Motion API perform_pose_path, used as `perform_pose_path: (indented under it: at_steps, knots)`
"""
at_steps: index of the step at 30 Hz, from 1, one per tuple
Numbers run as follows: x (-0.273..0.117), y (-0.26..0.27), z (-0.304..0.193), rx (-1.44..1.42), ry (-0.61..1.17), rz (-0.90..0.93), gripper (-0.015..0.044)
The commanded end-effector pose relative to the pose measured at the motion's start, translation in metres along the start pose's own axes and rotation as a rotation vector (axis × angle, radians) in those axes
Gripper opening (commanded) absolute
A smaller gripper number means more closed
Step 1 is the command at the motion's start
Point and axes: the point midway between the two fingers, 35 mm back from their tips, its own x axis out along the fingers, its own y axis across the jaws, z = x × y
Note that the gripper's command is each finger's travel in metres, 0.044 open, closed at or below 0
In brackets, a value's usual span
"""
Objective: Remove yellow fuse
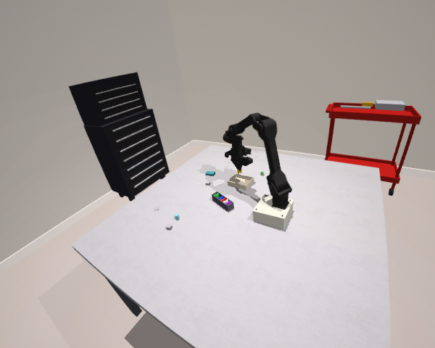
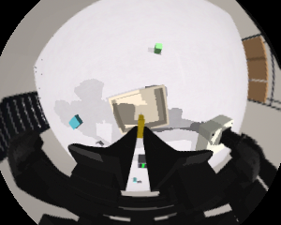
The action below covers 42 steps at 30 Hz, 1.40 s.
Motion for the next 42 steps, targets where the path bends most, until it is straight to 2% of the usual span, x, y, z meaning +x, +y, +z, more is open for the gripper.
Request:
perform_pose_path:
  at_steps: [1, 33, 42]
  knots:
    - [0.001, 0.0, 0.004, -0.011, 0.007, -0.003, 0.0]
    - [0.04, -0.001, 0.004, -0.011, 0.007, -0.003, 0.0]
    - [0.037, 0.0, 0.005, -0.006, 0.001, 0.003, 0.0236]
